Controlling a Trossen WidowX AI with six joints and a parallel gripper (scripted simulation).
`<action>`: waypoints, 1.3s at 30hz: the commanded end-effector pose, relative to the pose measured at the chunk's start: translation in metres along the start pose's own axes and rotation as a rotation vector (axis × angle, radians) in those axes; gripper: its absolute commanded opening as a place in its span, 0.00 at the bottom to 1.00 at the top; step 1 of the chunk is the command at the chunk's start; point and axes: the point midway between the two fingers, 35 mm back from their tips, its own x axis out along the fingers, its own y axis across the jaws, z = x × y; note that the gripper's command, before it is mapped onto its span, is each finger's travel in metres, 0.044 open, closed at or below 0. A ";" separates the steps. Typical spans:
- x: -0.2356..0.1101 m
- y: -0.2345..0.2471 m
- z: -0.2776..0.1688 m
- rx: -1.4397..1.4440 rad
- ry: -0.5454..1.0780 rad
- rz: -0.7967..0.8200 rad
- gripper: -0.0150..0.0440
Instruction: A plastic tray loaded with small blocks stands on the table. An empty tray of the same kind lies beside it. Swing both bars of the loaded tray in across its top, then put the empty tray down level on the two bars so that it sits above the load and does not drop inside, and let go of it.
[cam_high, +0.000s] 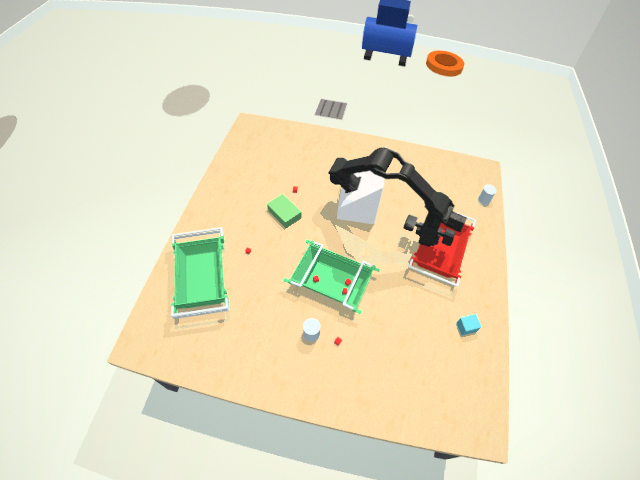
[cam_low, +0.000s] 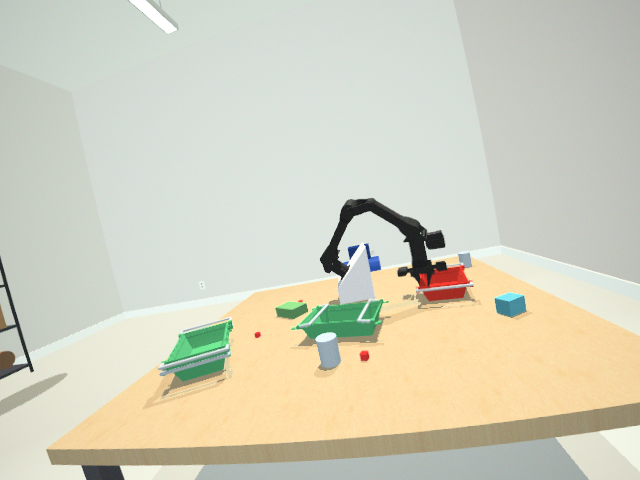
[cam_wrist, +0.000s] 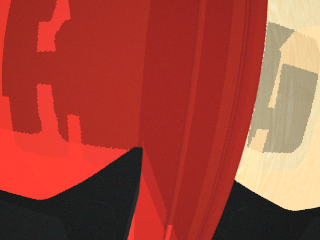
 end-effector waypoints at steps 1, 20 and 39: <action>0.001 -0.002 0.001 -0.002 -0.003 -0.009 0.32; -0.081 -0.001 0.000 -0.004 0.000 -0.007 0.25; -0.176 -0.002 -0.001 -0.005 0.001 -0.007 0.25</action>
